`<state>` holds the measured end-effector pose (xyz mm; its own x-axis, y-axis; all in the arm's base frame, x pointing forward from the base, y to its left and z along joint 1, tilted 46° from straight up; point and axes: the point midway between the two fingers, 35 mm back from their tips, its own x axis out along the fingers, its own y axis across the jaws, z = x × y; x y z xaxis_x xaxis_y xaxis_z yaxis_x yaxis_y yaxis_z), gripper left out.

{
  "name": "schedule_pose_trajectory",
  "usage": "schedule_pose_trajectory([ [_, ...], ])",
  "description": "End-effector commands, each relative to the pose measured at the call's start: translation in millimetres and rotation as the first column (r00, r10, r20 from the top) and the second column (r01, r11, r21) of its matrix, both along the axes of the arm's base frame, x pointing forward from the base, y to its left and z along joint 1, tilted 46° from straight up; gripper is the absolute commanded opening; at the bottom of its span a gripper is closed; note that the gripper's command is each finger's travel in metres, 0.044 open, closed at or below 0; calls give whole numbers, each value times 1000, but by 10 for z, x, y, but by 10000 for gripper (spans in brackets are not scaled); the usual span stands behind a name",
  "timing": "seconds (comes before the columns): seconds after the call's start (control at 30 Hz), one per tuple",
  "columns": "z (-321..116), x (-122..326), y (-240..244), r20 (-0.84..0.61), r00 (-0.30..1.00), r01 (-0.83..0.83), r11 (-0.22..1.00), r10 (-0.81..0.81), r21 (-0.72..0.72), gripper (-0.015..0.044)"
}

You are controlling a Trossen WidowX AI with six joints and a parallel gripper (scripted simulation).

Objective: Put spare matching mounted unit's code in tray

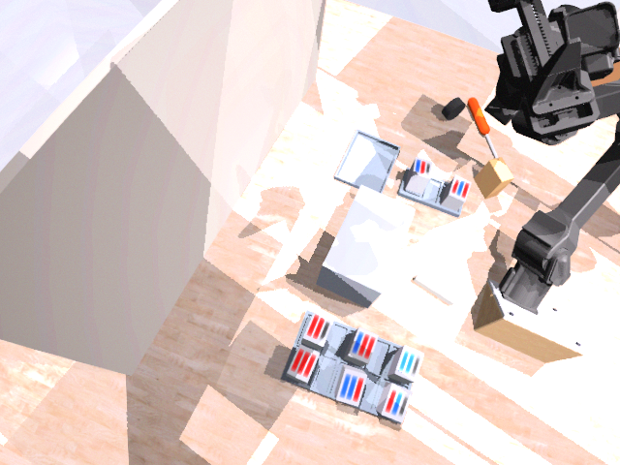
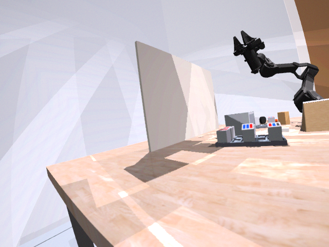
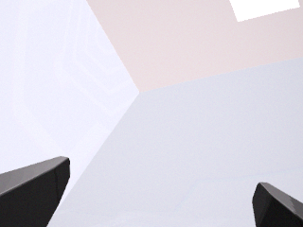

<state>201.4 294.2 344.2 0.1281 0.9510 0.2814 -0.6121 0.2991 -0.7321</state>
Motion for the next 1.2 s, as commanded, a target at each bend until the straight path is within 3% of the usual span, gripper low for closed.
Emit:
schedule_pose_trajectory([
  [0.0, 0, 0, 0, 0, 1000, 0, 1000, 0, 0, 426],
  [0.2, -10, 25, 11, -16, 1000, 4, 1000, -4, -4, 440],
  [0.33, -272, 503, 190, -308, 944, 89, 990, -118, -106, 440],
  [0.5, -820, 1093, 314, -627, 697, 197, 933, -348, -300, 440],
  [0.63, -1363, 1443, 266, -736, 386, 257, 831, -556, -493, 440],
  [0.87, -2085, 1679, -32, -629, -83, 271, 590, -773, -761, 440],
  [1.17, -2696, 1632, -765, -143, -572, 152, 67, -808, -986, 440],
])
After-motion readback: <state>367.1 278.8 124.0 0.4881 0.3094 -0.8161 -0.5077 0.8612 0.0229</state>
